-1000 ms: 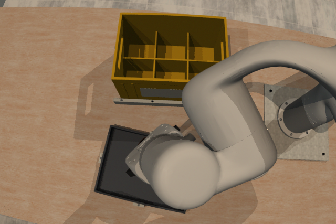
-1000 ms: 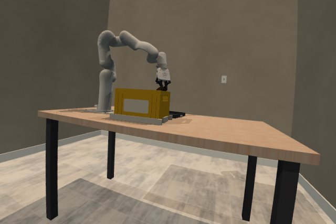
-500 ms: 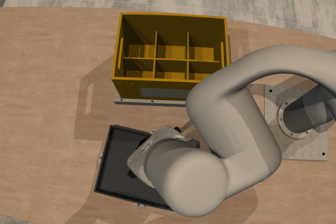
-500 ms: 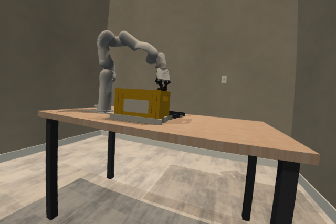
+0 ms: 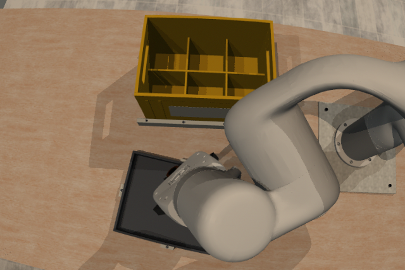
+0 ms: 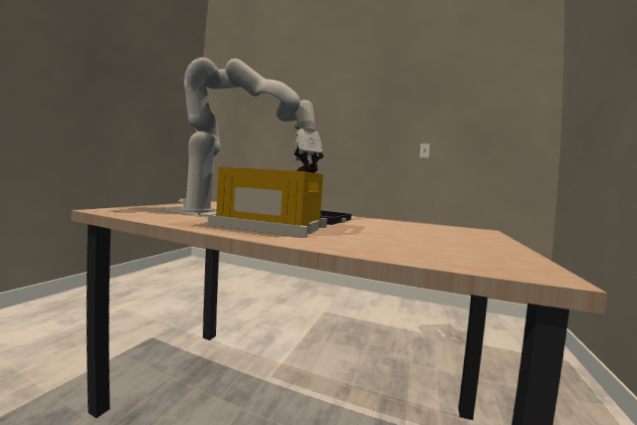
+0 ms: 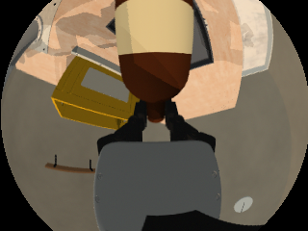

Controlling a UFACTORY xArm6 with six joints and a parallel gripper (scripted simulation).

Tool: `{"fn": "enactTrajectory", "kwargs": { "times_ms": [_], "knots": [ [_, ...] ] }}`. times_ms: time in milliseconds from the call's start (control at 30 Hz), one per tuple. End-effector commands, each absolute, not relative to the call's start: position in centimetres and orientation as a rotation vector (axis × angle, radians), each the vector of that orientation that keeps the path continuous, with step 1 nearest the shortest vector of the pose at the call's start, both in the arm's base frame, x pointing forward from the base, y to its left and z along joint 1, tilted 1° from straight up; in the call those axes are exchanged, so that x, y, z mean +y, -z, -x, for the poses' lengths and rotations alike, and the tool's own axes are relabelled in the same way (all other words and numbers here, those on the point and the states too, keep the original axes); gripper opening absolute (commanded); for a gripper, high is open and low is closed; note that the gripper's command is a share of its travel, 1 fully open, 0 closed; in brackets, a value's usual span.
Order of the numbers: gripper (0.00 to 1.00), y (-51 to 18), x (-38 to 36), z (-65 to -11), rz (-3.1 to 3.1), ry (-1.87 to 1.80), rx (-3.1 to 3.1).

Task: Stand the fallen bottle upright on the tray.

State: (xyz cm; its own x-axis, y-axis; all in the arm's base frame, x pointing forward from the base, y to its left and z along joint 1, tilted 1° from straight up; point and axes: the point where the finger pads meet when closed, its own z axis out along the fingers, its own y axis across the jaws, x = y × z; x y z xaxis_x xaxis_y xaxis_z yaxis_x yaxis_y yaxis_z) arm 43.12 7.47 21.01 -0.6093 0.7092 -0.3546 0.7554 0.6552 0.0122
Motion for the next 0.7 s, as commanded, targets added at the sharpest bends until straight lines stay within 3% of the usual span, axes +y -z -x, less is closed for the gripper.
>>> {"fn": "enactTrajectory", "kwargs": {
  "times_ms": [0, 667],
  "knots": [
    [0.00, -21.19, 7.51, -43.23, -1.165, 0.193, 2.543],
    [0.00, -21.15, 7.51, -43.11, -1.139, 0.241, 2.478]
  ]
}}
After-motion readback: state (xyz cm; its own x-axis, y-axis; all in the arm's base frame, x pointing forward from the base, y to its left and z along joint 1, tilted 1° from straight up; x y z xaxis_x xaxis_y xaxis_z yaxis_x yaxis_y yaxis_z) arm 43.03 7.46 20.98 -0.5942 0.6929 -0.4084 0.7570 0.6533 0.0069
